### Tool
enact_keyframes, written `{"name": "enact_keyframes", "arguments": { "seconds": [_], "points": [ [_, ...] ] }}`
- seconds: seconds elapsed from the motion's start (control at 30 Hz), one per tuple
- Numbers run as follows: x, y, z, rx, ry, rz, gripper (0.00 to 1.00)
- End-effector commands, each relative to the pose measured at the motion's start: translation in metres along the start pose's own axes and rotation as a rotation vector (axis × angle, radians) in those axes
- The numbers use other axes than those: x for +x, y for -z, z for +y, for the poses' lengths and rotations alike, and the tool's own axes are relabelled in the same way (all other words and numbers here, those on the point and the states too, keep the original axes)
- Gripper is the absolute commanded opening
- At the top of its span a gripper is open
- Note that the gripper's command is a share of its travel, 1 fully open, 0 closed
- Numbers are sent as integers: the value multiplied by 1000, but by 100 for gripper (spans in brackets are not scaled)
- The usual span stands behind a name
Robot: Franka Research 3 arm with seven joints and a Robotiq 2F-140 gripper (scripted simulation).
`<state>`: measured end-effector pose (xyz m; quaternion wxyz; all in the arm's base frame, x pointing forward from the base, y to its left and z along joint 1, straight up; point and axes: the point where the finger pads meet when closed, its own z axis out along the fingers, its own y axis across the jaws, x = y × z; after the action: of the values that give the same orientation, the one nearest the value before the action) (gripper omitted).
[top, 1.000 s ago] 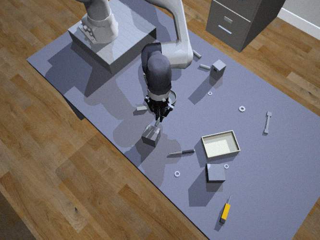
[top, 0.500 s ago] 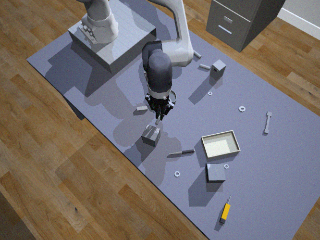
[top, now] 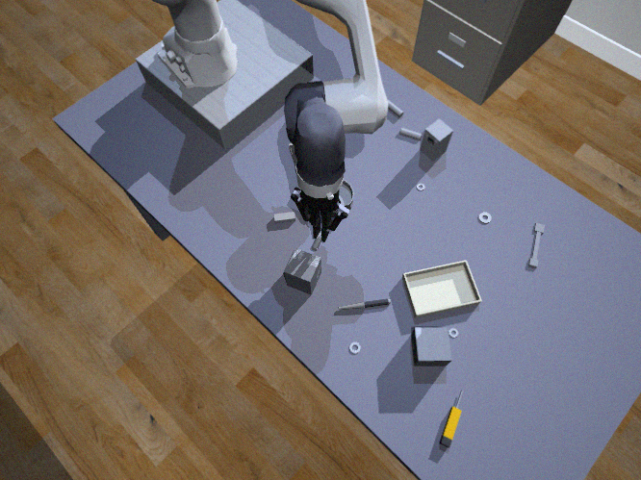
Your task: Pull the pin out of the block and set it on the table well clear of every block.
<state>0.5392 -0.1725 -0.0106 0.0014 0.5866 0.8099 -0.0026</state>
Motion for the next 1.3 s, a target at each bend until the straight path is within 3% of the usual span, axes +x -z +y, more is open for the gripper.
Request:
{"name": "enact_keyframes", "arguments": {
  "seconds": [0.0, 1.27],
  "points": [
    [-1, -1, -1, 0, -13, 1, 10],
    [6, -2, -1, 0, -14, 6, 10]
  ]
}}
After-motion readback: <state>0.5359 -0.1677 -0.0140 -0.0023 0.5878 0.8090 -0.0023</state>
